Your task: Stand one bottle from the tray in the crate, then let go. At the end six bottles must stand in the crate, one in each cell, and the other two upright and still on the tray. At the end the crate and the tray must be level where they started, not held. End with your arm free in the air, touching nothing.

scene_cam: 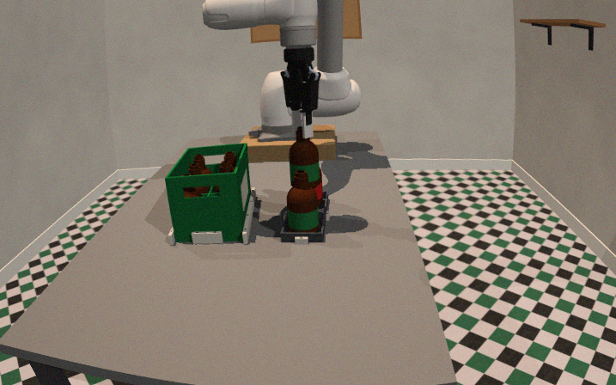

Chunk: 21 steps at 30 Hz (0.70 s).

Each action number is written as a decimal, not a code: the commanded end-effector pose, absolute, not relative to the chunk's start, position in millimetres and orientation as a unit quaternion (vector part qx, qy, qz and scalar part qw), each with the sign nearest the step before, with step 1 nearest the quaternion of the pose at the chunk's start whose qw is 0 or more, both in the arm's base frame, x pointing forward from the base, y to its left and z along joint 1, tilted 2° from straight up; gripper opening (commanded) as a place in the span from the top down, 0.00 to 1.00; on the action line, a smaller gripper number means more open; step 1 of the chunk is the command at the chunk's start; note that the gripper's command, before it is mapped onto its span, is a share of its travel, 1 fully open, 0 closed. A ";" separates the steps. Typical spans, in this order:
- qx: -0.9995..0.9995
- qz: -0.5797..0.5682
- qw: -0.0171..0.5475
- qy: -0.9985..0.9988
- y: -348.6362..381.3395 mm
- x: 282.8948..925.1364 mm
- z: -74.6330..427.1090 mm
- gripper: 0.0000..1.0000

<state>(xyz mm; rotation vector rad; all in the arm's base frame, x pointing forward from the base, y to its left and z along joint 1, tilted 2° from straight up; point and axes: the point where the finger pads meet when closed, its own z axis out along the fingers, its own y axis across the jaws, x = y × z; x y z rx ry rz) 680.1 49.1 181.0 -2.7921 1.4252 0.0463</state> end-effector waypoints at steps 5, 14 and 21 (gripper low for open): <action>-0.891 0.015 0.003 0.455 48.9 680.3 187.1 1.00; -0.891 0.015 0.003 0.455 48.7 680.5 198.1 1.00; -0.891 0.015 0.003 0.455 48.6 680.7 203.9 1.00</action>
